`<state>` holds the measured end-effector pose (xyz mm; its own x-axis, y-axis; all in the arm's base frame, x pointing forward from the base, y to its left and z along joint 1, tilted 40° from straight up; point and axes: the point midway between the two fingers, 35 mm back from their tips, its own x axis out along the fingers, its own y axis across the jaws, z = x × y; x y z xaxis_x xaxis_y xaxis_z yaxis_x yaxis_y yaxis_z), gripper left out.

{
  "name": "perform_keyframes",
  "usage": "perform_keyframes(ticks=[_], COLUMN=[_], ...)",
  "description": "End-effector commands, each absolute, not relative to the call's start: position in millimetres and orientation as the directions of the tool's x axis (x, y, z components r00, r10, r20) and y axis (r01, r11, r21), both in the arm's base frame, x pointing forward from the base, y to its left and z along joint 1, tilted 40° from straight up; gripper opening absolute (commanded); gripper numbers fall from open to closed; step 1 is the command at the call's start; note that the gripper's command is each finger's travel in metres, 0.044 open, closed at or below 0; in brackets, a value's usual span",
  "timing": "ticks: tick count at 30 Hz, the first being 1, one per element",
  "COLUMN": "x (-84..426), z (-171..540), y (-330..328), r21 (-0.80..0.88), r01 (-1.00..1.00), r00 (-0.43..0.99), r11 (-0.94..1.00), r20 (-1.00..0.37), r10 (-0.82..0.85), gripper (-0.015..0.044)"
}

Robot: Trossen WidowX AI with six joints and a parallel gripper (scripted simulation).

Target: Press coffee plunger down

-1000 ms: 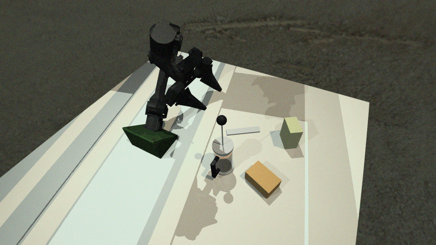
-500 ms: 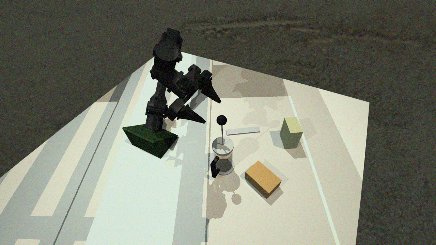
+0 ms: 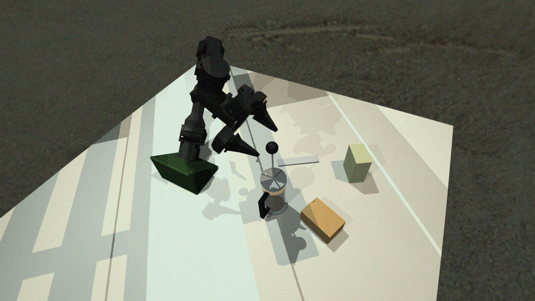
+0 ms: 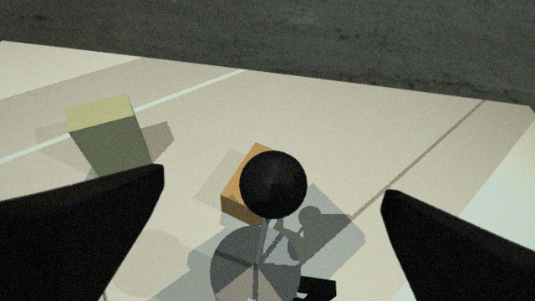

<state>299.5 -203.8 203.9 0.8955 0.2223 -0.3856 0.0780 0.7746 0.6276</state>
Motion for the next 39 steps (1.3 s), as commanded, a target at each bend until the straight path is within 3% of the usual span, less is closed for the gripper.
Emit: perform_keyframes(ticks=[1,11,23,39], x=[306,317,317,318], z=[199,195,195,189], y=[-202,-198,-198,-195], r21=[0.633,0.634,0.634,0.633], r01=[0.084,0.082,0.082,0.082], r00=[0.895,0.896,0.896,0.896], r11=[0.770,0.769,0.769,0.770], r20=[-0.388,-0.385,-0.385,-0.386], r10=[0.222,0.221,0.221,0.221], gripper=[0.0440,0.0440,0.0127,0.0127])
